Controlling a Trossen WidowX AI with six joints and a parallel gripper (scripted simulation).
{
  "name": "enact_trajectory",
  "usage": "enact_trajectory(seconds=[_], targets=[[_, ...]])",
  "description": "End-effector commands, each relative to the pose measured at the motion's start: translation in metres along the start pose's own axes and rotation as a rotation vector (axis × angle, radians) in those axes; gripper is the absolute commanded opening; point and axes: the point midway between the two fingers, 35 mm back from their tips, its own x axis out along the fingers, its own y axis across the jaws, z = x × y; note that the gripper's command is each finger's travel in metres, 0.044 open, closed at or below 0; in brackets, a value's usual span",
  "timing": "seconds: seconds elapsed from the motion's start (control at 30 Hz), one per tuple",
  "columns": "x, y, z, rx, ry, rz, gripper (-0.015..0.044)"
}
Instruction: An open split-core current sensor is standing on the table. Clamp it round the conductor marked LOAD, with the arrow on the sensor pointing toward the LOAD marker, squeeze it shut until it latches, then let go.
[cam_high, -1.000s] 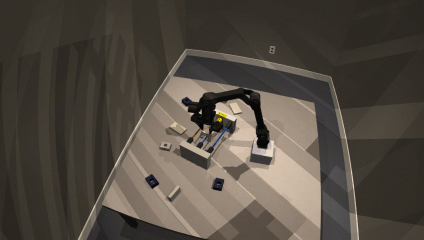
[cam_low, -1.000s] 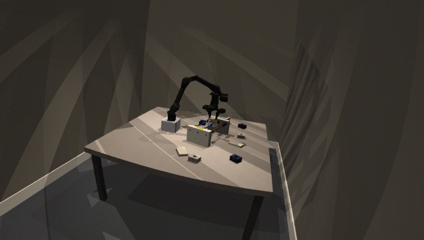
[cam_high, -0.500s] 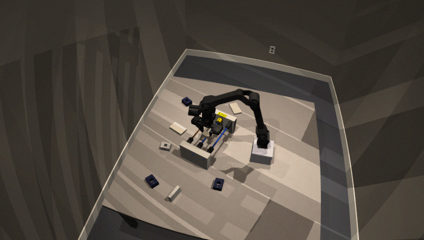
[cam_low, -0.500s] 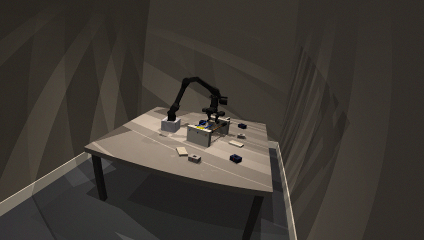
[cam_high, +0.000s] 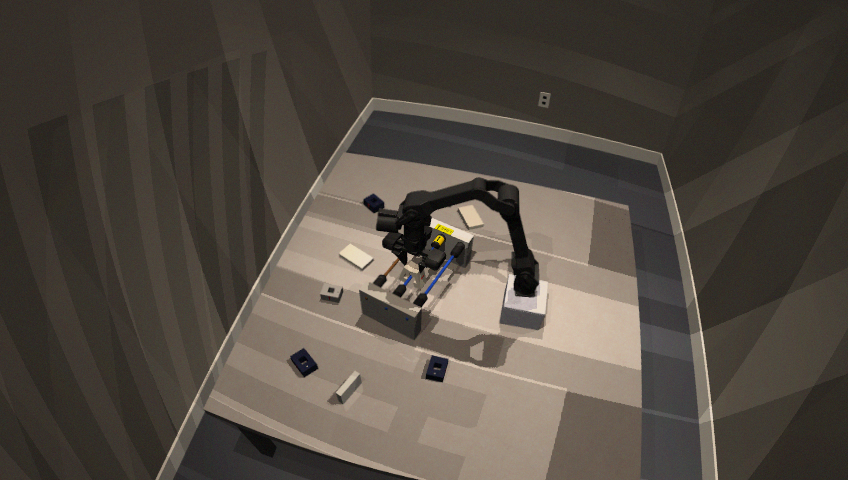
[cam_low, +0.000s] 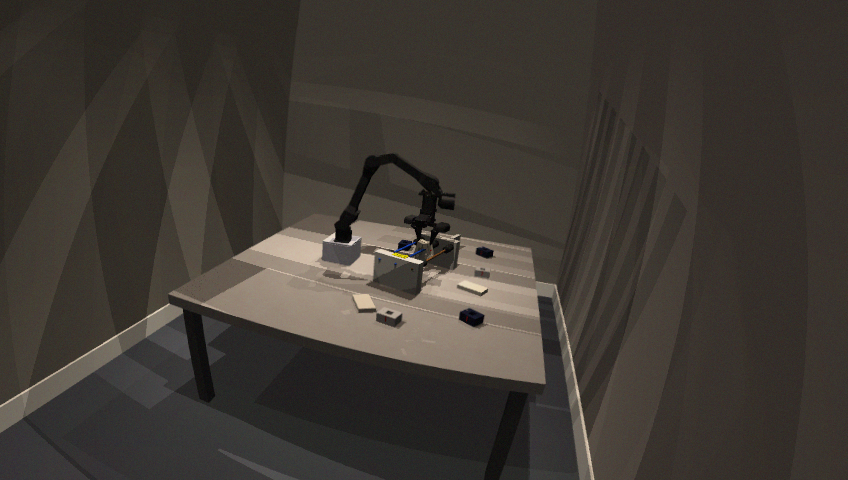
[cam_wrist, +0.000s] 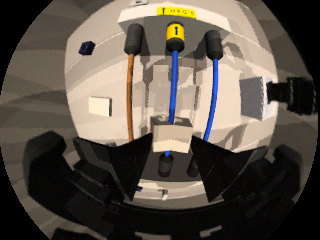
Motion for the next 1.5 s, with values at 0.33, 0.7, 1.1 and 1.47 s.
enact_trajectory(seconds=[0.33,0.7,1.1,1.47], targets=[[-0.001,0.0004,-0.0002,0.0,0.001,0.002,0.0],[-0.001,0.0004,-0.0002,0.0,0.001,0.002,0.0],[-0.001,0.0004,-0.0002,0.0,0.001,0.002,0.0131],[-0.001,0.0004,-0.0002,0.0,0.001,0.002,0.042]])
